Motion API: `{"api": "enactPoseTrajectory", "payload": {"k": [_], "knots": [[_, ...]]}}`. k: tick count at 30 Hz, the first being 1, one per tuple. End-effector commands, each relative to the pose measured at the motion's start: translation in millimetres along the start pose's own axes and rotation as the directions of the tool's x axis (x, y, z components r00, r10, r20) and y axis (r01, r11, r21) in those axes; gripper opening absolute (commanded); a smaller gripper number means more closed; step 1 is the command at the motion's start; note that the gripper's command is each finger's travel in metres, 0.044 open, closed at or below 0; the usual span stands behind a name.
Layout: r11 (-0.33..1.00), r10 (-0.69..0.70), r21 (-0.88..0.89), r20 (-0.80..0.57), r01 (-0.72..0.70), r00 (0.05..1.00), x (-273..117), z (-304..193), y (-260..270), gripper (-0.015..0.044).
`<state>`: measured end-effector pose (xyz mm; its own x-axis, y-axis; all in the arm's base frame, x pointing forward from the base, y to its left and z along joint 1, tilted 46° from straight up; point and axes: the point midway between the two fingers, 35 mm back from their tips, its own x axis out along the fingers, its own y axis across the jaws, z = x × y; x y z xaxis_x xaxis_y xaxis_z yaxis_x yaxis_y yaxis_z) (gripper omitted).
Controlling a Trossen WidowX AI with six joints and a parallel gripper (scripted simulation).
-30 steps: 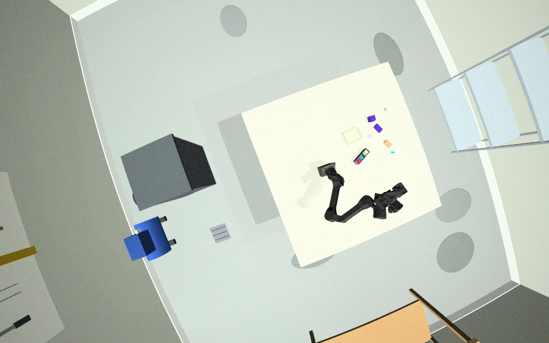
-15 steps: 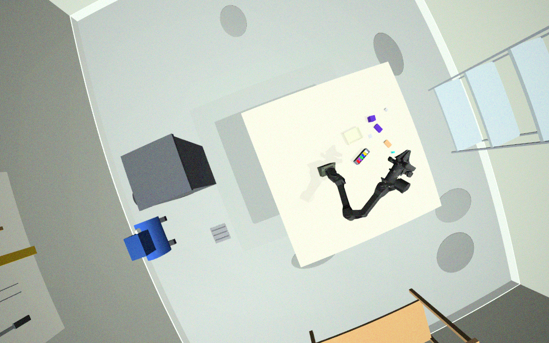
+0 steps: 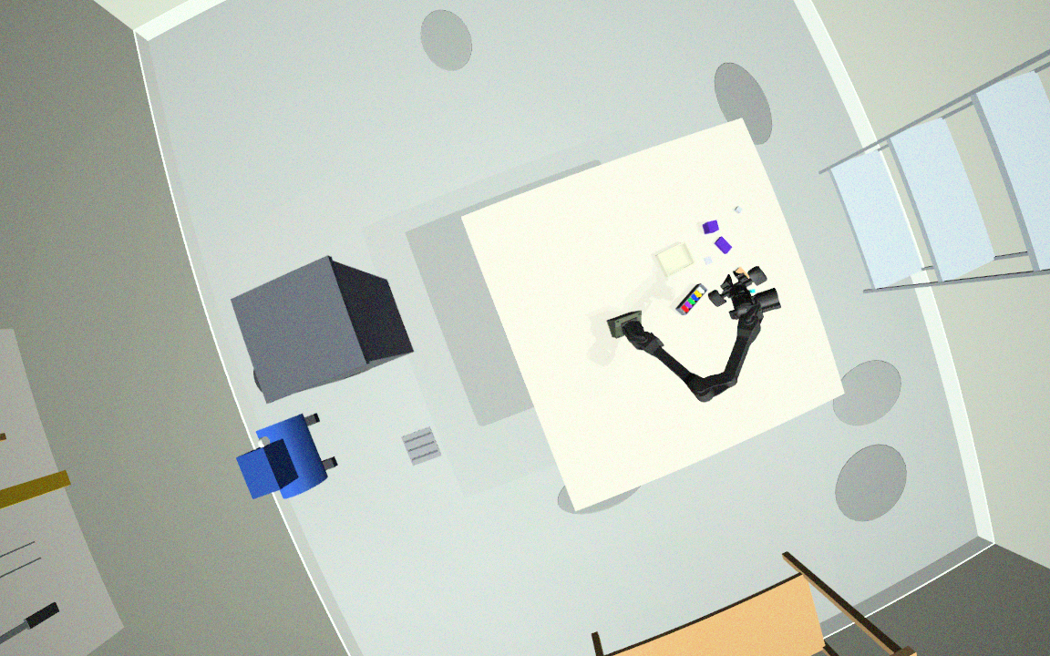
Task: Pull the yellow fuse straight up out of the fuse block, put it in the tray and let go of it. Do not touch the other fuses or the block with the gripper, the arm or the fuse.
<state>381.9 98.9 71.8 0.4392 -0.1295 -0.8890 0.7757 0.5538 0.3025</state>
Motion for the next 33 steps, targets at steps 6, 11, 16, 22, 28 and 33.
{"api": "enactPoseTrajectory", "payload": {"k": [6, 11, 16, 22, 28, 33], "knots": [[0.778, -0.617, 0.096, 0.303, 0.621, 0.726, 58, 30, -103, 0.0074], [0.753, -0.642, 0.098, 0.328, 0.65, 0.693, 55, 33, -114, 0.0074], [0.753, -0.642, 0.098, 0.328, 0.65, 0.693, 55, 33, -114, 0.0074], [0.753, -0.642, 0.098, 0.328, 0.65, 0.693, 57, 34, -116, 0.0074], [0.753, -0.642, 0.098, 0.328, 0.65, 0.693, 61, 36, -119, 0.0074], [0.753, -0.642, 0.098, 0.328, 0.65, 0.693, 64, 38, -123, 0.0074]]}}
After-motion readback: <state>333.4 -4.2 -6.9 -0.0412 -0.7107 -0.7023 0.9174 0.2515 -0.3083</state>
